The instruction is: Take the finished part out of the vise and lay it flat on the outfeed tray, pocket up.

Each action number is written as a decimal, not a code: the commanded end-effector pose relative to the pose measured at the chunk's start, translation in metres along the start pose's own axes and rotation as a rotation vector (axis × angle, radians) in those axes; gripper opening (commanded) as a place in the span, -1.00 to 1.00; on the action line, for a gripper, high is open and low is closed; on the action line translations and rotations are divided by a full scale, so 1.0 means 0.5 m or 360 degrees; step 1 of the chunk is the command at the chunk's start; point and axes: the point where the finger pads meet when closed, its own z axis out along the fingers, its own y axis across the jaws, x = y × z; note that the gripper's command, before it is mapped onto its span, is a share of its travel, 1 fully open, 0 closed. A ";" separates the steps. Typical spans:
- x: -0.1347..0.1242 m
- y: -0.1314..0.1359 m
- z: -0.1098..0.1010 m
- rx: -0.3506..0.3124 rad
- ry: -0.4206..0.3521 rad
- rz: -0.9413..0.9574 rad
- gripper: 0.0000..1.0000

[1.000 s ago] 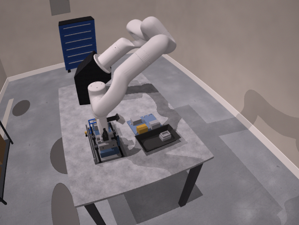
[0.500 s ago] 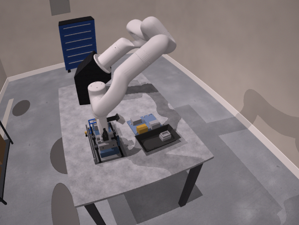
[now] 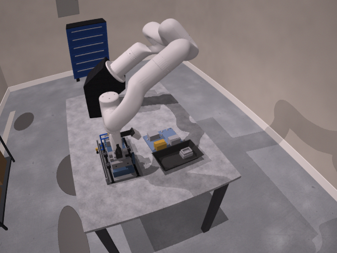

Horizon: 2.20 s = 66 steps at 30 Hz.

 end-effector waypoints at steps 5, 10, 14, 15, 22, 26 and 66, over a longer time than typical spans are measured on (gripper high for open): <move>0.000 0.001 -0.003 -0.0002 -0.0001 -0.0001 -1.00; 0.000 0.001 -0.011 -0.0002 -0.0001 -0.0001 -1.00; 0.000 0.001 -0.021 -0.0002 -0.0001 -0.0001 -1.00; 0.000 0.001 -0.024 -0.0002 -0.0001 -0.0001 -1.00; 0.000 0.001 -0.042 -0.0002 -0.0001 -0.0001 -1.00; 0.000 0.001 -0.057 -0.0002 -0.0001 -0.0001 -1.00; 0.209 0.072 -0.097 0.0000 -0.0015 -0.0068 -1.00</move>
